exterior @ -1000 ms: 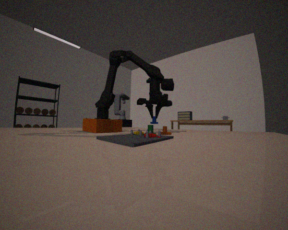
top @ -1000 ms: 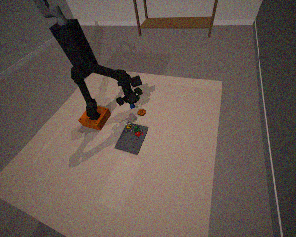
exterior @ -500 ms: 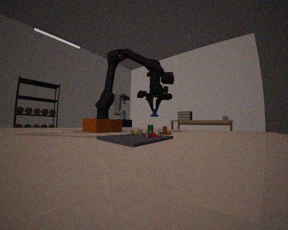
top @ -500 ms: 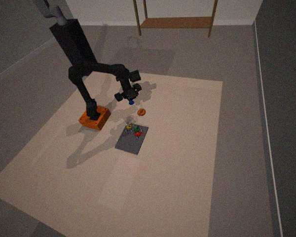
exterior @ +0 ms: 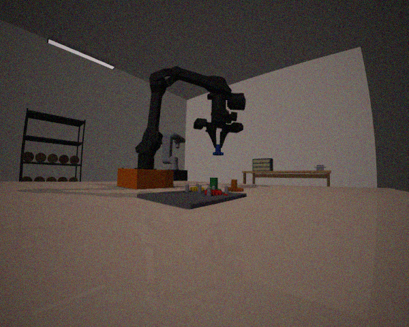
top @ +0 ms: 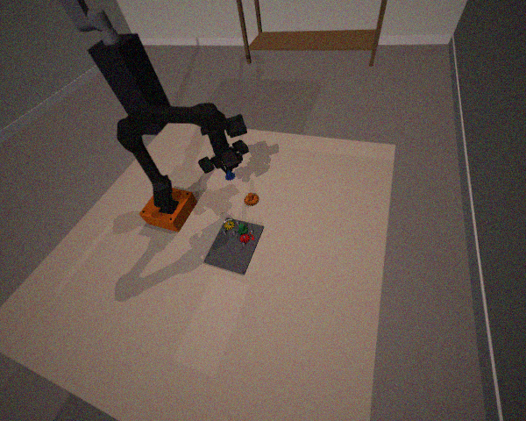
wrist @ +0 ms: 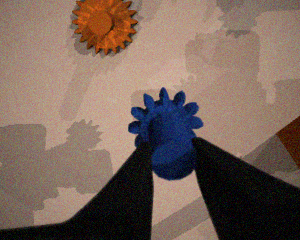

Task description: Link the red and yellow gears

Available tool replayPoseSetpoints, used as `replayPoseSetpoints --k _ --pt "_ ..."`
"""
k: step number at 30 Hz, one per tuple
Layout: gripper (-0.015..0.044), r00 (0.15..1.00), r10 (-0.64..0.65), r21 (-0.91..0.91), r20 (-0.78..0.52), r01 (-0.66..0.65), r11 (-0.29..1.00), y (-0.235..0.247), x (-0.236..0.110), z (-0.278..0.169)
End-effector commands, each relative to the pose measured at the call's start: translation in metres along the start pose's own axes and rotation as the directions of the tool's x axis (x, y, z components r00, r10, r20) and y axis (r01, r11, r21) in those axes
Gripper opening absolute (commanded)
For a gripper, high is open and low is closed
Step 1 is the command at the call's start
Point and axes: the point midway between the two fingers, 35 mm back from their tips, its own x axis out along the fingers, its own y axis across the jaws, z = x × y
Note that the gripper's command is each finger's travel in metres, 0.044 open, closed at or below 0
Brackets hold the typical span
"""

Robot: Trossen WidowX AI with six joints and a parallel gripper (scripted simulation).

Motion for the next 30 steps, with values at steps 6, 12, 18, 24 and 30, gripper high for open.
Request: replayPoseSetpoints --k 6,12,18,24,30 --pt "0.0000 1.000 0.009 0.003 0.005 -0.009 1.000 -0.002 -0.011 0.003" --pt "0.0000 1.000 0.011 0.004 0.004 -0.011 1.000 -0.004 -0.004 0.015" --pt "0.0000 1.000 0.013 0.005 0.004 -0.013 1.000 -0.006 0.002 0.027" --pt "0.0000 1.000 0.013 0.005 0.005 -0.013 1.000 -0.009 0.009 0.040" --pt "0.0000 1.000 0.011 0.005 0.005 -0.011 1.000 -0.013 0.016 0.052"
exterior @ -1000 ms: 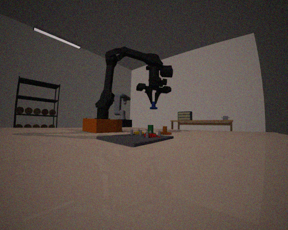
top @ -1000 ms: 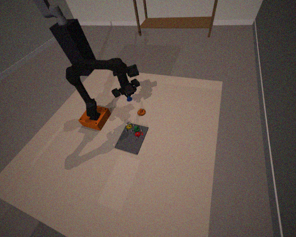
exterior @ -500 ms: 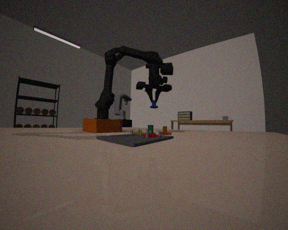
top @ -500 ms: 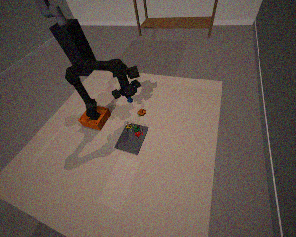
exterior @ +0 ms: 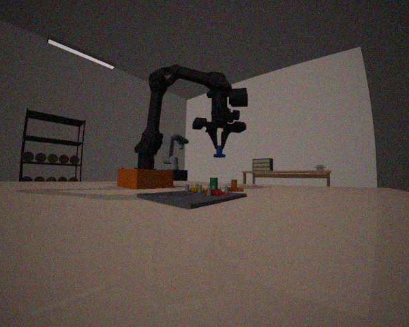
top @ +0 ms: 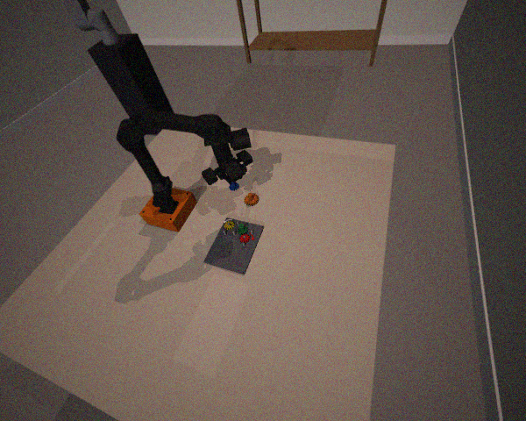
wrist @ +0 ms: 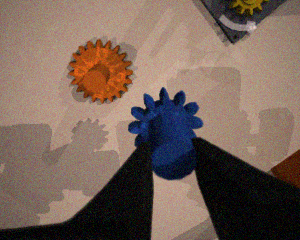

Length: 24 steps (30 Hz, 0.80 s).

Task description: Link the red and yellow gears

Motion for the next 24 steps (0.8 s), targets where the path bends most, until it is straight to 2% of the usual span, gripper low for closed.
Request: replayPoseSetpoints --k 1,24 --pt "0.0000 1.000 0.000 -0.002 -0.004 0.000 1.000 -0.002 0.004 0.006" --pt "0.0000 1.000 -0.005 0.001 -0.001 0.005 1.000 -0.024 0.031 0.050"
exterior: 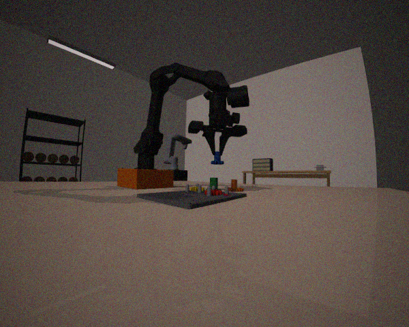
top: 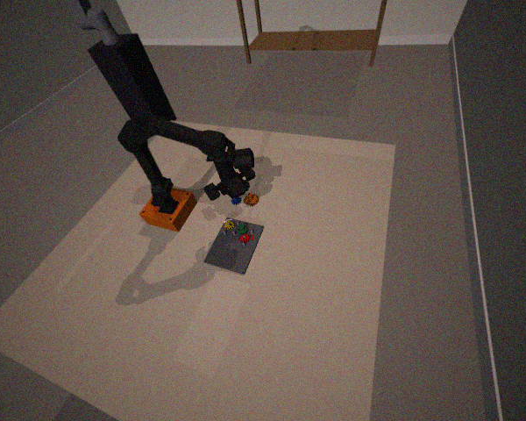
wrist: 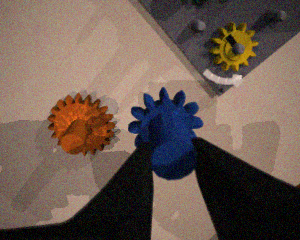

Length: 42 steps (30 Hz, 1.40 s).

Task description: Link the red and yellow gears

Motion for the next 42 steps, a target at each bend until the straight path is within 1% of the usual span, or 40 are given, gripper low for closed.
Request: replayPoseSetpoints --k 1,25,42 --pt "0.0000 1.000 0.001 -0.003 -0.001 -0.001 1.000 -0.003 0.004 0.006" --pt "0.0000 1.000 -0.003 -0.008 0.008 0.003 1.000 -0.036 0.031 0.047" --pt "0.0000 1.000 -0.003 -0.008 0.009 0.003 1.000 -0.037 0.030 0.048"
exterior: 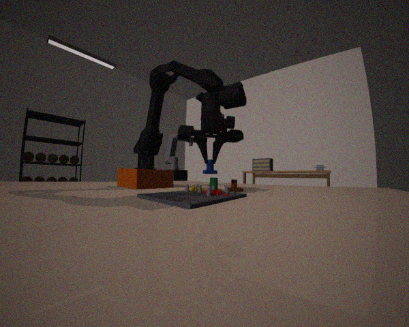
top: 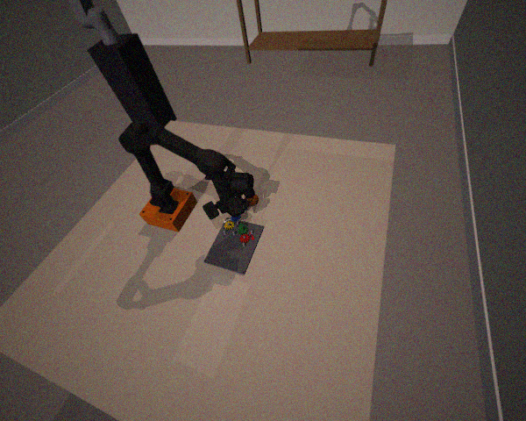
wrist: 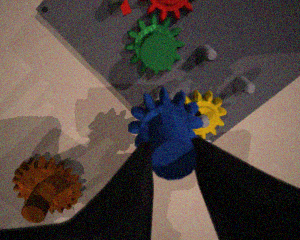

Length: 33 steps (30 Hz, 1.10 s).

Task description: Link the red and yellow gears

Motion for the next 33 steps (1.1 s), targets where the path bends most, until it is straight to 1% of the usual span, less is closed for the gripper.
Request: replayPoseSetpoints --k 1,9,18,22,28,33 --pt "0.0000 1.000 0.001 -0.003 0.000 -0.001 1.000 0.000 -0.001 0.000" --pt "0.0000 1.000 0.001 -0.021 0.000 -0.001 1.000 0.000 0.001 0.000" --pt "0.0000 1.000 0.001 -0.192 0.000 -0.001 0.981 0.000 0.012 0.000" --pt "0.0000 1.000 0.001 -0.225 0.000 -0.001 0.974 0.000 0.018 0.000" --pt "0.0000 1.000 0.001 -0.183 0.000 -0.001 0.983 0.000 0.026 0.000" --pt "0.0000 1.000 0.001 -0.083 0.000 -0.001 0.997 0.000 0.033 0.000"
